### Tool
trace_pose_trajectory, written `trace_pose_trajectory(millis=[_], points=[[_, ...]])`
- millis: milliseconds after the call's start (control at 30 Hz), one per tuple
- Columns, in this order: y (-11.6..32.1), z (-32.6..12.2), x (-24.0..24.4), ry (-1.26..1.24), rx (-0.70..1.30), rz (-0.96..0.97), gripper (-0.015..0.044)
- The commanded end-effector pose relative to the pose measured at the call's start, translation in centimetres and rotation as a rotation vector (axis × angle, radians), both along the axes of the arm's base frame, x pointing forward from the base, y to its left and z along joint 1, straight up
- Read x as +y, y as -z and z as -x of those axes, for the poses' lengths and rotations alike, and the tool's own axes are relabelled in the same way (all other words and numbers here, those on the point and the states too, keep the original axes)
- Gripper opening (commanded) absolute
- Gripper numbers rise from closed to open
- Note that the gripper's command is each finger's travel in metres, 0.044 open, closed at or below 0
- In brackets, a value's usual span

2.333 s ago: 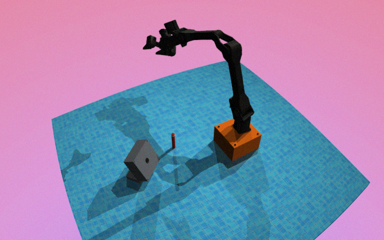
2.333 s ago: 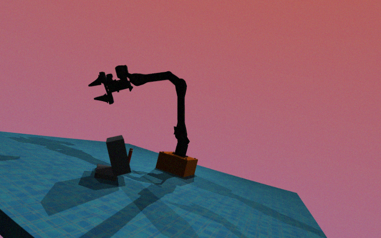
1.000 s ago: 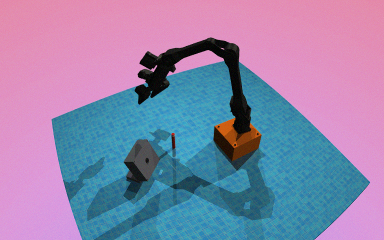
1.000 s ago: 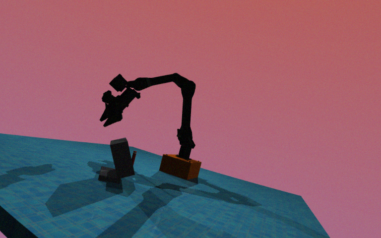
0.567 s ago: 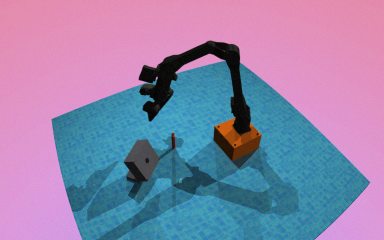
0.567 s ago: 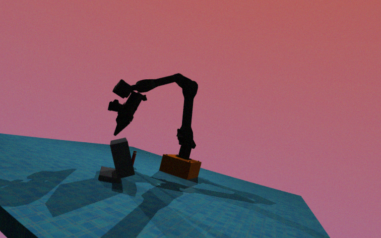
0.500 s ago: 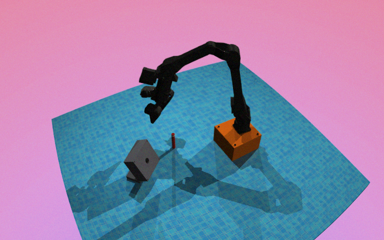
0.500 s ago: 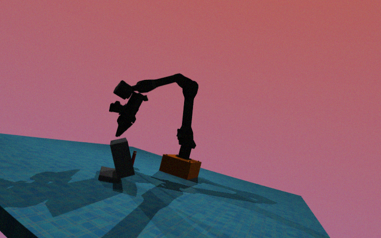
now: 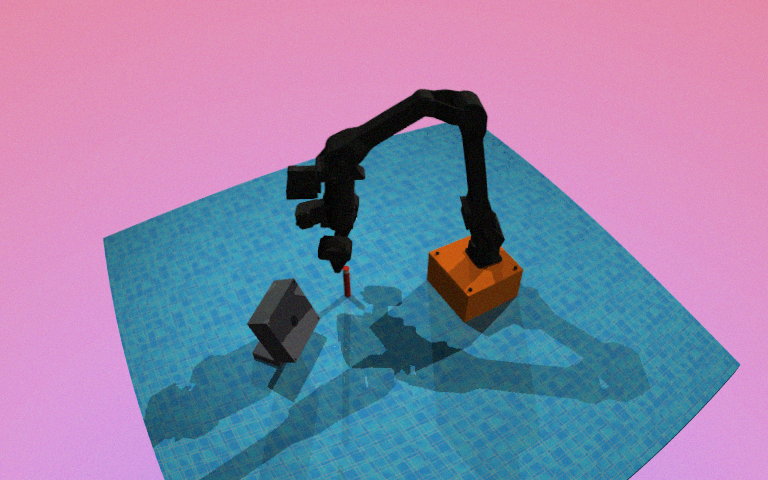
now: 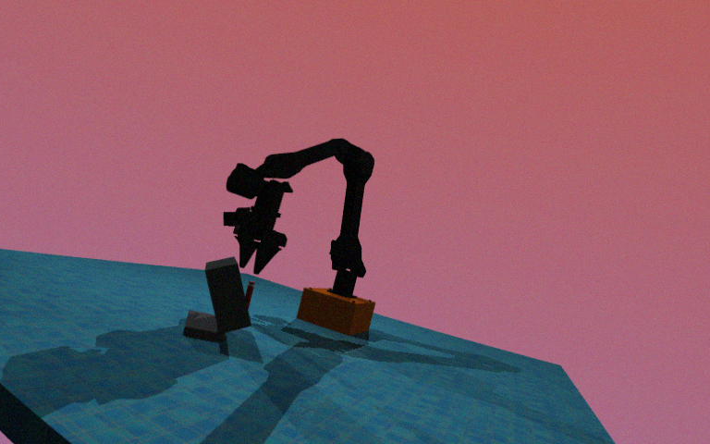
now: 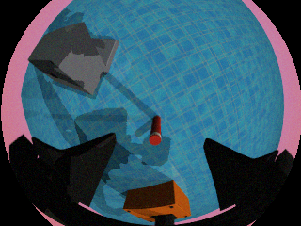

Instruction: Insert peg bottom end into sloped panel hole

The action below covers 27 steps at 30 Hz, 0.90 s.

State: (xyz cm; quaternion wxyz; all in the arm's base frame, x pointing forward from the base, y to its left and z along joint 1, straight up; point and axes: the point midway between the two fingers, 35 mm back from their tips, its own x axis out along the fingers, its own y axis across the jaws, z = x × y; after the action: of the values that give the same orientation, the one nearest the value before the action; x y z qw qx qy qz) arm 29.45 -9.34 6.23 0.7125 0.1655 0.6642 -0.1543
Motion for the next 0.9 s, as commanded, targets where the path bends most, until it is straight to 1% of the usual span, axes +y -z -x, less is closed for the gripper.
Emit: trace_pose_trajectory(millis=[0,233,867], points=[[0.3,0.7,1.1,-0.047,0.041,0.002,0.0440],[0.7,0.7,1.1,-0.049,0.043,0.002,0.0440],[3.8,0.5,1.1,-0.049,0.043,0.002,0.0440]])
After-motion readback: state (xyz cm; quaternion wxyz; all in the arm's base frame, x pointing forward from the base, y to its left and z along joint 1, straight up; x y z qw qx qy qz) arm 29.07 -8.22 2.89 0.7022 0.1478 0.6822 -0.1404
